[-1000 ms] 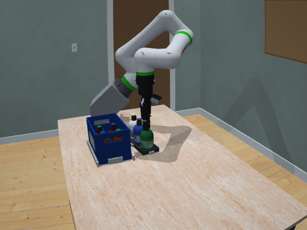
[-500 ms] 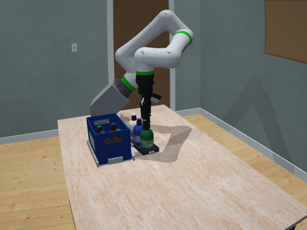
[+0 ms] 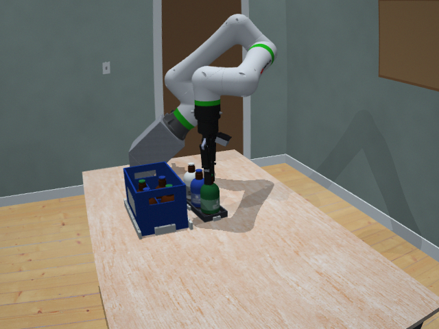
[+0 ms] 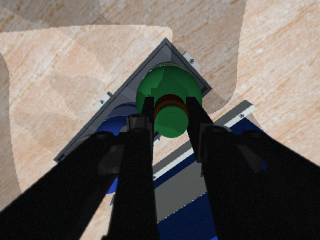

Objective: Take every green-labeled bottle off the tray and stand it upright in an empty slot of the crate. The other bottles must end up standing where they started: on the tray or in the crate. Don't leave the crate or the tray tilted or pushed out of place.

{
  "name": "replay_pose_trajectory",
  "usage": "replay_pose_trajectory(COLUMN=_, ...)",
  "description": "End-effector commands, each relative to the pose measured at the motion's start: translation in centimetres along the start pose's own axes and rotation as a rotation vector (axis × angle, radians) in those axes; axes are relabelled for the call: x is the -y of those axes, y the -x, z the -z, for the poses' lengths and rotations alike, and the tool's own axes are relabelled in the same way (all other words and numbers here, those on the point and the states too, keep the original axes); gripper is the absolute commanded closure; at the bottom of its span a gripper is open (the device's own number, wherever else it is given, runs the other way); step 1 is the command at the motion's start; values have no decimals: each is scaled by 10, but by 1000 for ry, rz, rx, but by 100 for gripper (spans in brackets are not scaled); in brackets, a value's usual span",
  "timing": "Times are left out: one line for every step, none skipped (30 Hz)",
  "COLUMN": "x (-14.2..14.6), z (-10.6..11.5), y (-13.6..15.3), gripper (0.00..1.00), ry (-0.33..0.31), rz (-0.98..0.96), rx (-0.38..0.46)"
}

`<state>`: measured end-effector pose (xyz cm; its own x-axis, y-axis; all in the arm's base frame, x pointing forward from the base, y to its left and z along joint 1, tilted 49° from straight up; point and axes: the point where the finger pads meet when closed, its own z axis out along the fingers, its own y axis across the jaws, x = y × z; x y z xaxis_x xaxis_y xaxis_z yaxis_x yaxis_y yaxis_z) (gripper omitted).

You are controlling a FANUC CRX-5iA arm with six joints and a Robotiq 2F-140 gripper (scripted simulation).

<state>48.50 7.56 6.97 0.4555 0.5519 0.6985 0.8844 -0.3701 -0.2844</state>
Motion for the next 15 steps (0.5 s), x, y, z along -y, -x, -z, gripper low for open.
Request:
replay_pose_trajectory(x=-1, z=2, y=0, gripper=90, ry=2, rz=0, rx=0)
replay_pose_trajectory(x=-1, z=3, y=0, gripper=90, ry=2, rz=0, rx=0)
replay_pose_trajectory(x=-1, z=3, y=0, gripper=90, ry=2, rz=0, rx=0)
replay_pose_trajectory(x=-1, z=4, y=0, gripper=90, ry=2, rz=0, rx=0)
replay_pose_trajectory(x=-1, z=4, y=0, gripper=90, ry=2, rz=0, rx=0)
replay_pose_trajectory(x=-1, z=5, y=0, gripper=90, ry=2, rz=0, rx=0)
replay_pose_trajectory(x=-1, z=6, y=0, gripper=90, ry=2, rz=0, rx=0)
replay_pose_trajectory(x=-1, z=6, y=0, gripper=90, ry=2, rz=0, rx=0)
replay_pose_trajectory(x=-1, z=7, y=0, gripper=90, ry=2, rz=0, rx=0)
replay_pose_trajectory(x=-1, z=7, y=0, gripper=90, ry=2, rz=0, rx=0)
replay_pose_trajectory(x=-1, z=8, y=0, gripper=90, ry=2, rz=0, rx=0)
replay_pose_trajectory(x=-1, z=8, y=0, gripper=90, ry=2, rz=0, rx=0)
replay_pose_trajectory(x=-1, z=8, y=0, gripper=90, ry=2, rz=0, rx=0)
replay_pose_trajectory(x=-1, z=9, y=0, gripper=90, ry=2, rz=0, rx=0)
replay_pose_trajectory(x=-1, z=9, y=0, gripper=90, ry=2, rz=0, rx=0)
